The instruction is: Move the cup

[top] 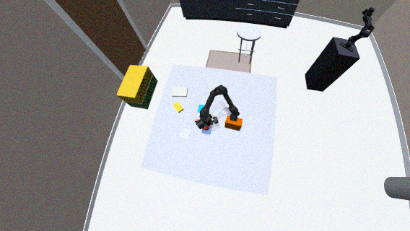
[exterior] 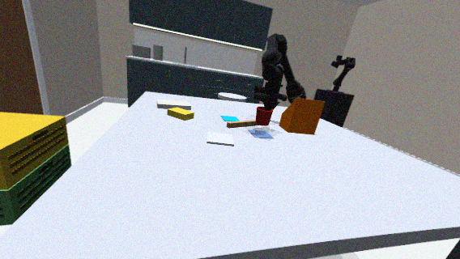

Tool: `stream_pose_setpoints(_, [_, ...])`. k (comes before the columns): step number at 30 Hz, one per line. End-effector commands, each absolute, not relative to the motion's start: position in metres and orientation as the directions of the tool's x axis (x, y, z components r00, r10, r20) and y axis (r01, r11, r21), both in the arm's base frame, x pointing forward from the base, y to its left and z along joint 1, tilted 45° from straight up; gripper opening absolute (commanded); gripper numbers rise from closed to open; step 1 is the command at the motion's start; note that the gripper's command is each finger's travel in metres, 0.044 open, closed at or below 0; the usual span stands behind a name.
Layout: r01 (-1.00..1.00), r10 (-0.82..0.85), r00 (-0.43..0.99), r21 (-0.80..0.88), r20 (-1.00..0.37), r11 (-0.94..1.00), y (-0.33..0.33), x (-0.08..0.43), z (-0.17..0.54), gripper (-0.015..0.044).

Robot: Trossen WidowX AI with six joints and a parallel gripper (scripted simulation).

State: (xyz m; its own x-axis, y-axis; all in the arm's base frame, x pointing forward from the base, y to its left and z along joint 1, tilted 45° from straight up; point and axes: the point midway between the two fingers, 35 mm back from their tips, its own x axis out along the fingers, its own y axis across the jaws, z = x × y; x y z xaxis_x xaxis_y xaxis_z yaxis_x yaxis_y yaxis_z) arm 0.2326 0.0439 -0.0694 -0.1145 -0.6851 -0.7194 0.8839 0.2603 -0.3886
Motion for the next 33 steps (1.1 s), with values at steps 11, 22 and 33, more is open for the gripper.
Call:
stream_pose_setpoints(11, [0.884,-0.686,-0.113,-0.388,-0.718,0.26,0.019,0.246,-0.046,0.0])
stream_pose_setpoints(22, [0.885,-0.687,-0.113,-0.387,-0.718,0.259,-0.001,0.256,-0.028,0.0])
stream_pose_setpoints(33, [0.885,-0.688,-0.113,-0.388,-0.717,0.258,-0.022,0.265,-0.01,0.0])
